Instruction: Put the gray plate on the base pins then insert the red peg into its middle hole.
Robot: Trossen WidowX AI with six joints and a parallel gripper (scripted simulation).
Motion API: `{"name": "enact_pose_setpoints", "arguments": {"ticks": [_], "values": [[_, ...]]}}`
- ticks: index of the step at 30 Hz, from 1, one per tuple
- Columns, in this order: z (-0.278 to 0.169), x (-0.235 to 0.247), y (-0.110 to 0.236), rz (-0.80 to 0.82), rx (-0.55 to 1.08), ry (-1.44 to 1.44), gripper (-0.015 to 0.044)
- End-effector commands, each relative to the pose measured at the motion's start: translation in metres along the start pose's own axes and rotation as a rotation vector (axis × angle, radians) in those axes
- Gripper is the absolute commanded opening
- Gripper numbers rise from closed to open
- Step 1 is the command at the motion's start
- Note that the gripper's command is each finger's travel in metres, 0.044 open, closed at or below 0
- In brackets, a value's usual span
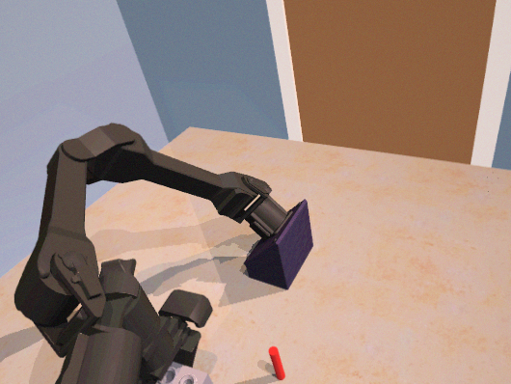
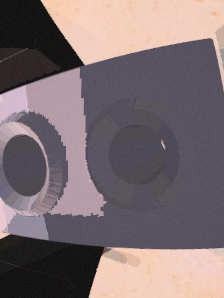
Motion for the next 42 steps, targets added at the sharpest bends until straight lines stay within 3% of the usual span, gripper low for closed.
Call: {"name": "enact_pose_setpoints", "arguments": {"ticks": [1, 42], "values": [[0.014, 0.002, -0.006, 0.004, 0.002, -0.025, 0.0000], [0.111, -0.010, -0.066, 0.005, -0.017, -0.242, 0.0000]]}}
Point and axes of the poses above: the point midway between the two fingers, 35 mm back from their tips, its own y axis back along the fingers, its own x axis across the jaws, z = x × y, the point moved 6 cm from there along y, back along the fingers, and after that the axes turned 11 degrees about -y, right-handed, at the moved point
